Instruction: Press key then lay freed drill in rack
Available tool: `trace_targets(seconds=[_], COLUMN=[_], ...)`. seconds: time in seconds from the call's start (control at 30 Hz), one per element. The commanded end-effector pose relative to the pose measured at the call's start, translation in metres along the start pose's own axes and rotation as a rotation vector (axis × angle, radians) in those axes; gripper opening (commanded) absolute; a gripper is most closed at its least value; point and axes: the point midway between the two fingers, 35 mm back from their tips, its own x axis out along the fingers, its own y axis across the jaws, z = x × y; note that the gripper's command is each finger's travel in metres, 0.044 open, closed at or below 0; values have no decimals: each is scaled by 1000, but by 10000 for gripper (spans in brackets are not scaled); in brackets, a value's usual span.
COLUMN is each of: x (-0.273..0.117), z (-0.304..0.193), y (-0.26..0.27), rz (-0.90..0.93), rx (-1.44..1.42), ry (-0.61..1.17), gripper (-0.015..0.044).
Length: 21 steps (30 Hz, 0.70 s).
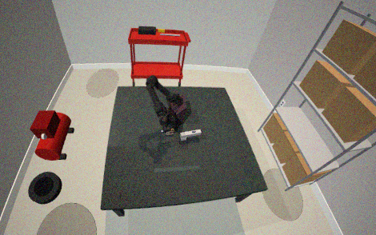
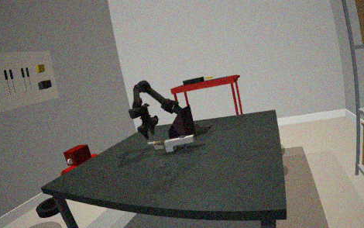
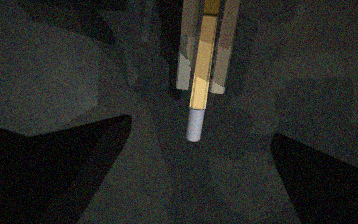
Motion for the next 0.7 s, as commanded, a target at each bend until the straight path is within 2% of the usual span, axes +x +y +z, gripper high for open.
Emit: trace_targets(seconds=[0.0,0.47,0.67], x=[-13,-93,-158], z=[6,78,131], y=[-14,-89,-116], rz=[-63,-469,-688], rx=[-5,-25,-84], ry=[-3,-257,-488], gripper=[440,440,440])
